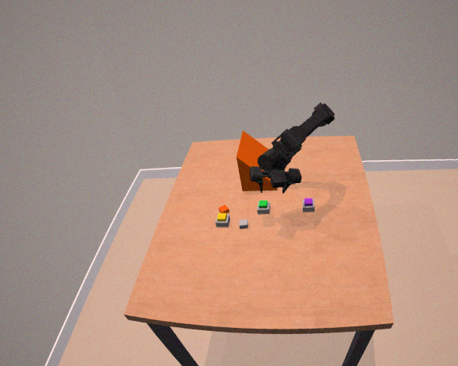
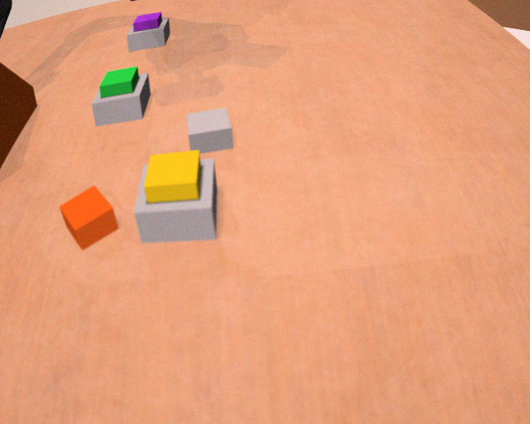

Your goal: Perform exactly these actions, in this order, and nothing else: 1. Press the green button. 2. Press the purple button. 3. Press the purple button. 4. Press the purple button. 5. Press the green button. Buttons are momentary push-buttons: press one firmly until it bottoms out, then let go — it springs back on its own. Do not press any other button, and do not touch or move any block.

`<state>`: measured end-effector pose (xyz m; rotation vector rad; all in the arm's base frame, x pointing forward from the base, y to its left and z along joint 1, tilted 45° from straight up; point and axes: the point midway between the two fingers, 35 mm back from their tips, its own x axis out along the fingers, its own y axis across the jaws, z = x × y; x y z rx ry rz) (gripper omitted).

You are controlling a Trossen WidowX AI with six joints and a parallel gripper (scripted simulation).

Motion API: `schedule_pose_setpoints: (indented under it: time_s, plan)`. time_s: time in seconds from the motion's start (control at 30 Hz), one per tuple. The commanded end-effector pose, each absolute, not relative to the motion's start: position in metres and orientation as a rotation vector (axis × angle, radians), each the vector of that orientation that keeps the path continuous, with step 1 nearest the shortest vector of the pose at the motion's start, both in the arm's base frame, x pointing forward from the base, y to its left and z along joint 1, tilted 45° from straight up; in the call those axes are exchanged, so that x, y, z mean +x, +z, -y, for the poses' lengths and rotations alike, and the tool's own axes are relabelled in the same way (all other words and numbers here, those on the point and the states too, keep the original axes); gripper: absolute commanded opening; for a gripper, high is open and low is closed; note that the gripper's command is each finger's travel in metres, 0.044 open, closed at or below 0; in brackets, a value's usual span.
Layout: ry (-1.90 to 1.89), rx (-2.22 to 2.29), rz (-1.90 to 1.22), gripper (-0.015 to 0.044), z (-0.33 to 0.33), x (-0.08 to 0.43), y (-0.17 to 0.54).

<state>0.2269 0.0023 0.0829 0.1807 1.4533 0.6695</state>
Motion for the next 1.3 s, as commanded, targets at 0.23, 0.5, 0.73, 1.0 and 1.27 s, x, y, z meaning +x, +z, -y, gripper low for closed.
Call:
schedule_pose_setpoints:
  time_s: [0.23,0.5,0.73,1.0,1.27]
  plan:
    - [0.716,0.508,-1.518,0.04,0.051,0.219,0.063]
    - [0.718,0.509,-1.517,0.019,0.007,0.214,0.019]
    - [0.718,0.509,-1.517,0.002,0.007,0.214,0.019]
    - [0.718,0.509,-1.517,0.002,0.007,0.214,0.019]
    - [0.717,0.509,-1.517,0.002,-0.001,0.213,0.01]
